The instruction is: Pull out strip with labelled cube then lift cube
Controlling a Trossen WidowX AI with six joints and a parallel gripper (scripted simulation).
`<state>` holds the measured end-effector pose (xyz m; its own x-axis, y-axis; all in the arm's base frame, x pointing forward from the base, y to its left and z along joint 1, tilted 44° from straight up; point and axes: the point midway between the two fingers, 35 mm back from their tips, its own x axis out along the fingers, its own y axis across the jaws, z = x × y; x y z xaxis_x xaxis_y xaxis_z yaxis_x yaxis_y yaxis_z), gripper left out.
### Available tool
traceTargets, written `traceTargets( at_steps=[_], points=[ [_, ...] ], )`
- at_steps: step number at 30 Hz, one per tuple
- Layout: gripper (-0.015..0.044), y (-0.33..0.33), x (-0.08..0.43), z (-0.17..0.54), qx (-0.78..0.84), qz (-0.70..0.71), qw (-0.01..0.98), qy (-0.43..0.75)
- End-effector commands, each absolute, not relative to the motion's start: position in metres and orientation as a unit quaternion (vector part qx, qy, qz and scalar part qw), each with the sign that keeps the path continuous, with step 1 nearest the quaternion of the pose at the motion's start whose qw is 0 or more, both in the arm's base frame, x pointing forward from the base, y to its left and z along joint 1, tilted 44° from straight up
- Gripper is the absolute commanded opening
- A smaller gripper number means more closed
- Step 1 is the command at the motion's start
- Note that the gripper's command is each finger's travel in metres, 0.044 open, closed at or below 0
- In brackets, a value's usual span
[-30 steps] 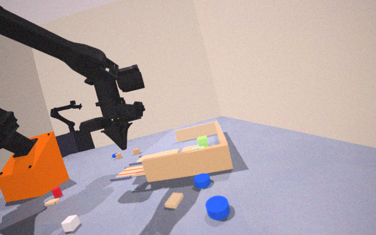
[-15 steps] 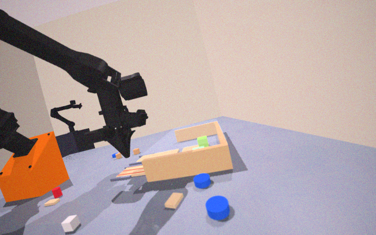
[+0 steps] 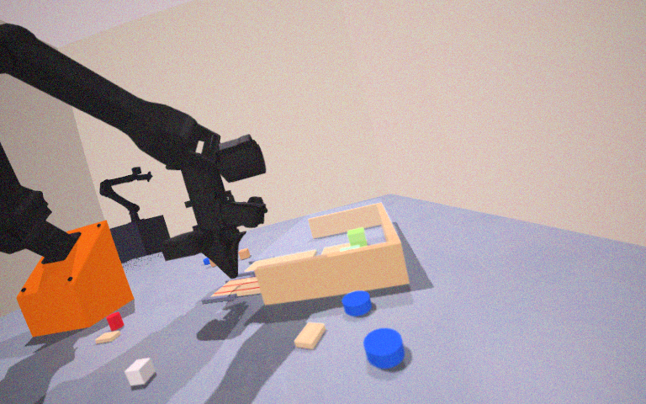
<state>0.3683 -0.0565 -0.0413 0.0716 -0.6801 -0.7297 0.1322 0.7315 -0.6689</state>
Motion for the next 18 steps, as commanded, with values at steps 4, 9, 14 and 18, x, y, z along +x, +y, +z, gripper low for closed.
traceTargets(
  at_steps=[4,9,14,18],
  points=[
    [0.0,-0.0671,0.3649,-0.0508,-0.228,-0.292,0.692,0.62],
    [0.0,-0.0679,0.3648,-0.0514,-0.228,-0.292,0.692,0.62],
    [0.0,-0.0679,0.3648,-0.0514,-0.228,-0.292,0.692,0.62],
    [0.0,-0.0679,0.3648,-0.0514,-0.228,-0.292,0.692,0.62]
  ],
)
